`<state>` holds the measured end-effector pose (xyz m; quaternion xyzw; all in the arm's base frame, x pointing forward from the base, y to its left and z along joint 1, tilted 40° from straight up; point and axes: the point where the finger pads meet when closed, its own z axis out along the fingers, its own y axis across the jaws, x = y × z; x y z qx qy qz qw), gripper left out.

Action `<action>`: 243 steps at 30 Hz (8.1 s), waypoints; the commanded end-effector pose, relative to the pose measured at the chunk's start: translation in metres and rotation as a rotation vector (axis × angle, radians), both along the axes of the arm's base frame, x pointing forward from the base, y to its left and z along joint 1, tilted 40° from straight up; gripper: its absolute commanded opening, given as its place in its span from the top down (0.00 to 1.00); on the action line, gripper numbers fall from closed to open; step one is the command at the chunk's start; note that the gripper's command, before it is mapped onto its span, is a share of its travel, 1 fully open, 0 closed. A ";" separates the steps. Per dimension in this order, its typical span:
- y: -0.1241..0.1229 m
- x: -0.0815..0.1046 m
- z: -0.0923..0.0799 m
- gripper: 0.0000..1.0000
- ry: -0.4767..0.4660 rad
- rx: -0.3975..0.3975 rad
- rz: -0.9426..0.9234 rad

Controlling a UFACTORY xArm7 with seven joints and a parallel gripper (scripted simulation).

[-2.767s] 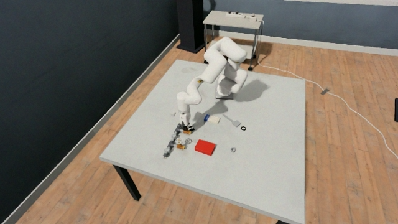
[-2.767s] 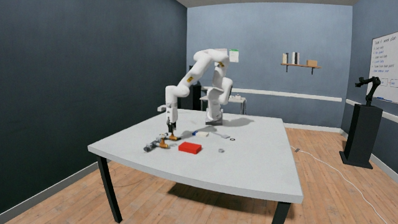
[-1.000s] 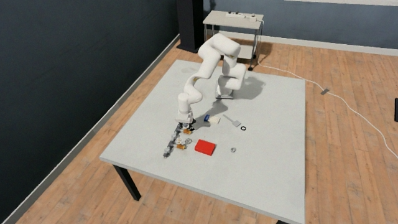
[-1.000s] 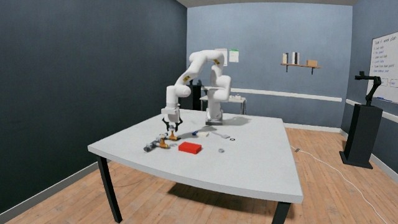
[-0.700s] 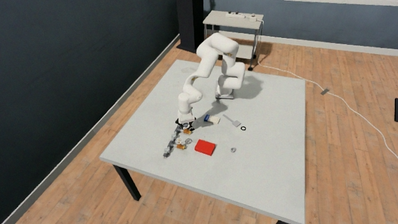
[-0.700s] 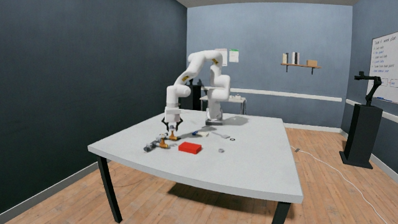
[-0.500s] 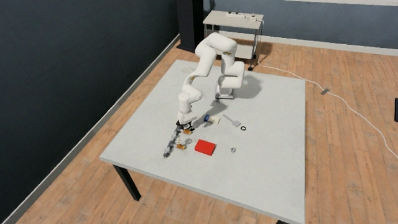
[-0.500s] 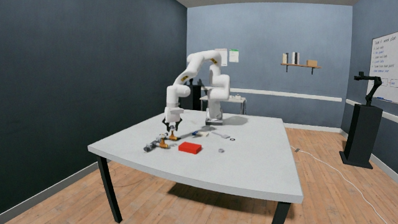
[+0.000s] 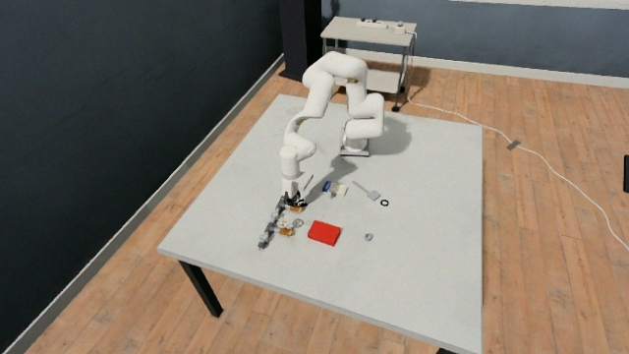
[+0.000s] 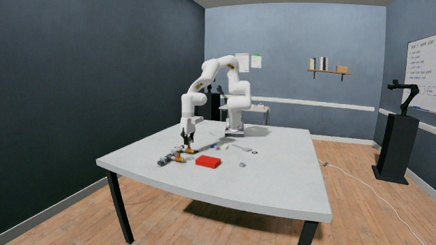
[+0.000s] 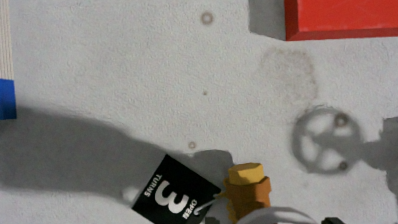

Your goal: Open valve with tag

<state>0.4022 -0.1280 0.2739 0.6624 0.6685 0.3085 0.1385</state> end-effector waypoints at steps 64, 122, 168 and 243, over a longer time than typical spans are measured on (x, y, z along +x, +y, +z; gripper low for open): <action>-0.001 0.000 0.002 0.00 0.322 0.857 -1.046; -0.001 0.000 0.002 1.00 0.683 1.745 -2.260; -0.001 0.000 0.002 1.00 0.497 1.274 -1.643; -0.001 0.000 0.001 0.00 -0.009 -0.011 0.028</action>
